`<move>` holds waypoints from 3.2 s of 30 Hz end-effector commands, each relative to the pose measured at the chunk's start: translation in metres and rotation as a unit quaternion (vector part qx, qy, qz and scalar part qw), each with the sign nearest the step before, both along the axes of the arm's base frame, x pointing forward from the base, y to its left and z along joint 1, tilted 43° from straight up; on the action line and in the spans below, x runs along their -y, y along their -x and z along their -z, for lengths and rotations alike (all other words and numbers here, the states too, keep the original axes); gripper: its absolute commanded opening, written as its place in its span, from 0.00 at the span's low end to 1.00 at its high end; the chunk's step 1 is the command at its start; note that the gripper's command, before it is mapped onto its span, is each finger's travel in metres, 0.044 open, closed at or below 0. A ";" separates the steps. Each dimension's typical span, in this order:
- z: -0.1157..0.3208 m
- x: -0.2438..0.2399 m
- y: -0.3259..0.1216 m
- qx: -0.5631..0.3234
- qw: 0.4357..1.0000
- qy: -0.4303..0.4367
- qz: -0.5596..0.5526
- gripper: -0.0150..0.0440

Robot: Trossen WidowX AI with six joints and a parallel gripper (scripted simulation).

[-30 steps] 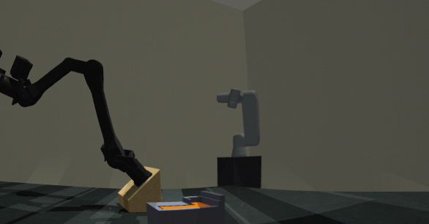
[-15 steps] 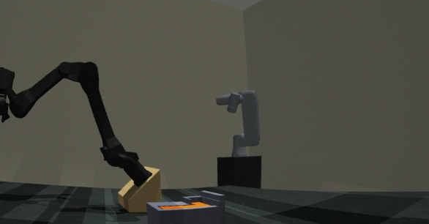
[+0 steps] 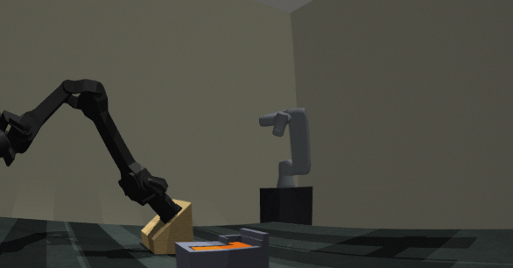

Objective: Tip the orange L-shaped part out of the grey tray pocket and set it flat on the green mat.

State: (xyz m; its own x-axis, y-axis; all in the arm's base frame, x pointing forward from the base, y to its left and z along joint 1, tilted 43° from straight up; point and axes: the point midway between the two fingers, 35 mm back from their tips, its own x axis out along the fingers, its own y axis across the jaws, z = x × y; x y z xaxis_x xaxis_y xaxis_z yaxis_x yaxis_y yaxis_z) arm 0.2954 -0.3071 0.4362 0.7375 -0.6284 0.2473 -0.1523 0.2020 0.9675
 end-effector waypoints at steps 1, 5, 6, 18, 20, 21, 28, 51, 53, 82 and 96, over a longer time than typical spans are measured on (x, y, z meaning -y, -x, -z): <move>0.027 -0.017 -0.032 -0.050 0.998 -0.013 -0.023 0.56; 0.080 -0.049 -0.075 -0.118 0.989 -0.063 -0.060 0.56; 0.090 -0.057 -0.083 -0.131 0.986 -0.070 -0.071 0.56; 0.239 -0.197 -0.154 -0.425 0.883 -0.072 -0.186 0.56; 0.265 -0.225 -0.154 -0.479 0.852 -0.059 -0.204 0.56; 0.277 -0.239 -0.153 -0.506 0.834 -0.050 -0.213 0.56; 0.355 -0.334 -0.117 -0.685 0.674 0.055 -0.269 0.56; 0.422 -0.450 0.038 -0.853 0.151 0.431 -0.254 0.56; 0.424 -0.448 0.037 -0.853 0.151 0.431 -0.254 0.56; 0.494 -0.386 0.028 -0.853 0.151 0.432 -0.252 0.56; 0.504 -0.376 0.028 -0.853 0.151 0.432 -0.252 0.56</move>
